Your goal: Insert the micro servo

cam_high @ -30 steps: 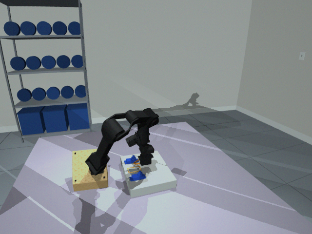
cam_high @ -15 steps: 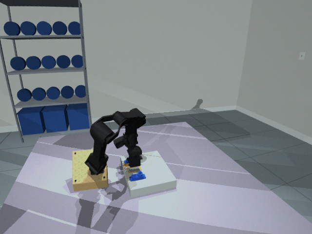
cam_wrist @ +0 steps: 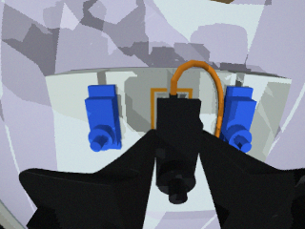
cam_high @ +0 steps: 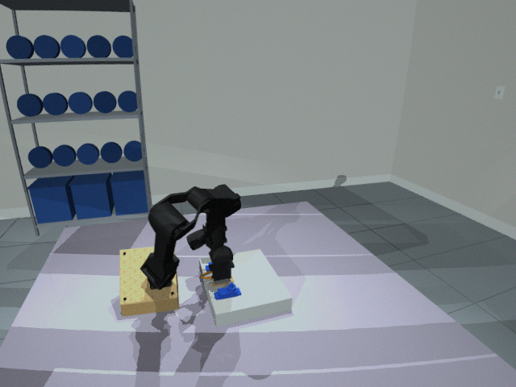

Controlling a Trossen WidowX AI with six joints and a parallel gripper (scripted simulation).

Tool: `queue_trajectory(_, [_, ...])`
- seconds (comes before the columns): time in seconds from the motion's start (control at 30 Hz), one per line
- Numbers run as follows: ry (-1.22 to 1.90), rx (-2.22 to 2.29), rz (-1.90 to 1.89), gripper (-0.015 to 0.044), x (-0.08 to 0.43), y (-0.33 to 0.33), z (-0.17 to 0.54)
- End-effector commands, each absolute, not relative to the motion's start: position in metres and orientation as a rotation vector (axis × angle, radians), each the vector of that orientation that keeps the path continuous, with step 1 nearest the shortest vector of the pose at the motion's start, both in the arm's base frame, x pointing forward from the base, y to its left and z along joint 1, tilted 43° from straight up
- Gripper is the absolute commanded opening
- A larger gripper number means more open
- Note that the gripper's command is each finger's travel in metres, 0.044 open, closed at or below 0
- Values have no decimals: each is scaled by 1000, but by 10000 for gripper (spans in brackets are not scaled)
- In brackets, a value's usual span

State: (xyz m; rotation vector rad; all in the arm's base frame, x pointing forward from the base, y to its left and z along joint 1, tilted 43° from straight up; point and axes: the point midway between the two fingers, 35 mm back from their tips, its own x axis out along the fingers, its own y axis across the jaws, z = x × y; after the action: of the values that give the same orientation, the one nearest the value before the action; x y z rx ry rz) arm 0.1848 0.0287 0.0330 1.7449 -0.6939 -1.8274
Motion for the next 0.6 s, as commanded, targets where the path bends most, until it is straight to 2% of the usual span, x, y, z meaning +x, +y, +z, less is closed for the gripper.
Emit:
queue_trajectory(0.0, [-687, 1745, -1820, 0, 186, 26, 30])
queue_trajectory(0.57, [-687, 1745, -1820, 0, 185, 23, 26])
